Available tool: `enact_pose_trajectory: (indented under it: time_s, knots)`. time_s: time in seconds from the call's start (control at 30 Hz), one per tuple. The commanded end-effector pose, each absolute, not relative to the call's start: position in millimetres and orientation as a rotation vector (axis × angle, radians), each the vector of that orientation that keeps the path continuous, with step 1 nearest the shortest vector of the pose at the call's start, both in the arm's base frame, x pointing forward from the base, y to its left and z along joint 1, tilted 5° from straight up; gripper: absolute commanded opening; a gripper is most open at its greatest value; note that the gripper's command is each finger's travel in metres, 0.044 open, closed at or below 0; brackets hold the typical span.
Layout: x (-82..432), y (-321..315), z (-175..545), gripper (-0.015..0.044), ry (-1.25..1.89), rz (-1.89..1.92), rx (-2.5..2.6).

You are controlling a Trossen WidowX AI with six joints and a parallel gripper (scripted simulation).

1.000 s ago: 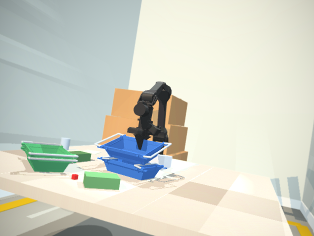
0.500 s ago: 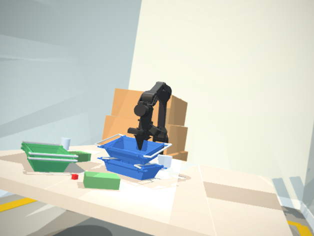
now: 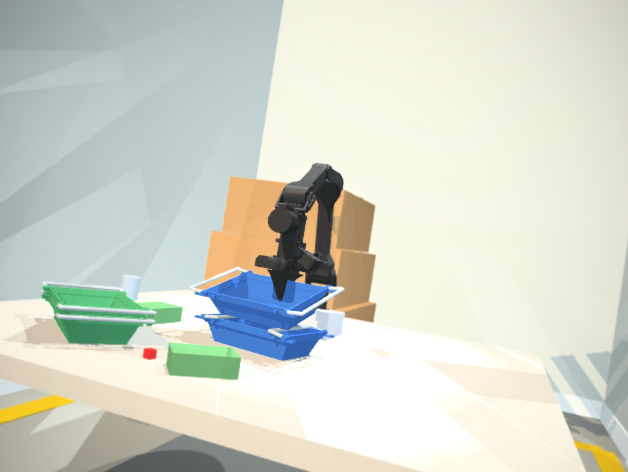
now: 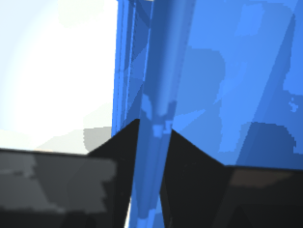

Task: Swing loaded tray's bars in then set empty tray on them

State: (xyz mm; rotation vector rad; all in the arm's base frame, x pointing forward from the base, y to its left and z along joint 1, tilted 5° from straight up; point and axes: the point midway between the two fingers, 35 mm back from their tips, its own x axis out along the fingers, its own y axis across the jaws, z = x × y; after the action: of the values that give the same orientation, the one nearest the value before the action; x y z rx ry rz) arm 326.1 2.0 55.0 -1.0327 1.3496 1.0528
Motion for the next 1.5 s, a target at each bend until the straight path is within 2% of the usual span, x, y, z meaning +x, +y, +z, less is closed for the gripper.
enact_pose_trajectory:
  time_s: [0.0, 1.47]
  knots:
    - [321.6, 3.1, 51.6, 0.0000, 1.361, 1.065, -1.017]
    - [318.0, 3.9, 45.0, 0.0000, 1.361, 1.065, -1.017]
